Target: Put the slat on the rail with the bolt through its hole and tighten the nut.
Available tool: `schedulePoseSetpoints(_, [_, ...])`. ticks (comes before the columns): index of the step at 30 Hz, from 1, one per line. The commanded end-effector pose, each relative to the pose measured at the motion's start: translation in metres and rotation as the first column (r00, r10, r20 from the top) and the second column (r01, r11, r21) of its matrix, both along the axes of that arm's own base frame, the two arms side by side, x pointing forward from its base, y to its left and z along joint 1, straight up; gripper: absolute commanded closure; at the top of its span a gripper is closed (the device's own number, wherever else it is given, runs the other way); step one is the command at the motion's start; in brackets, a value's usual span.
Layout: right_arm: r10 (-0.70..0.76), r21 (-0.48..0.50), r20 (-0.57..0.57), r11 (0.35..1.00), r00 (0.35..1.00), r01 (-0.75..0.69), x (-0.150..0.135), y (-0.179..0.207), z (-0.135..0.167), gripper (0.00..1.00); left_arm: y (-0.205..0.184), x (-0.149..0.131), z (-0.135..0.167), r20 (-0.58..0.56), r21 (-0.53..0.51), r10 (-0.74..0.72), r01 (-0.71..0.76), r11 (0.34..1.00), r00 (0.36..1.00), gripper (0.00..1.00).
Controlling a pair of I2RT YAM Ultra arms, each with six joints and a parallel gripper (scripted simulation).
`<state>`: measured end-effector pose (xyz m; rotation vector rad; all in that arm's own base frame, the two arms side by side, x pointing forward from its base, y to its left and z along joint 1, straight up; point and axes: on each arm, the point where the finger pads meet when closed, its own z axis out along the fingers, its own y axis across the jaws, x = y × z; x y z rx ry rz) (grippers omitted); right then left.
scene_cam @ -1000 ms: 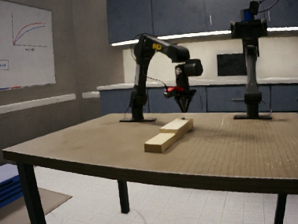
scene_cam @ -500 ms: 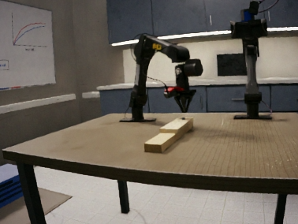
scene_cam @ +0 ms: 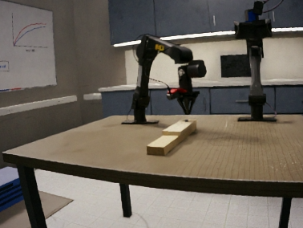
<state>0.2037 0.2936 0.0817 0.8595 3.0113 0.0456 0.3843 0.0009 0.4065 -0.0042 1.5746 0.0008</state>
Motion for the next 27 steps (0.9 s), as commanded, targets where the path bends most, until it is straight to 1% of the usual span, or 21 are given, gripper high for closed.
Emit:
schedulePoseSetpoints(1, [0.000,0.010,0.007,1.000,1.000,0.000,0.0010,0.0014,0.0035,0.89,0.0000,-0.0010,0.0046,0.012,0.000,0.000,0.000,1.000,1.000,0.00])
schedulePoseSetpoints(10, [0.000,0.010,0.007,1.000,1.000,0.000,0.0010,0.0014,0.0034,0.89,0.0000,-0.0010,0.0046,0.012,0.000,0.000,0.000,1.000,1.000,0.00])
schedulePoseSetpoints(17, [0.000,0.010,0.007,1.000,1.000,0.000,0.0010,0.0014,0.0035,0.10,0.0000,-0.0010,0.0046,0.012,0.000,0.000,0.000,1.000,1.000,0.00])
schedulePoseSetpoints(18, [0.000,0.010,0.007,1.000,1.000,0.000,0.0010,0.0014,0.0035,0.00,0.0000,-0.0010,0.0046,0.012,0.000,0.000,0.000,1.000,1.000,0.00])
schedulePoseSetpoints(27, [0.000,0.010,0.007,1.000,1.000,0.000,0.0010,0.0014,0.0035,0.00,0.0000,-0.0010,0.0046,0.012,0.000,0.000,0.000,1.000,1.000,0.00])
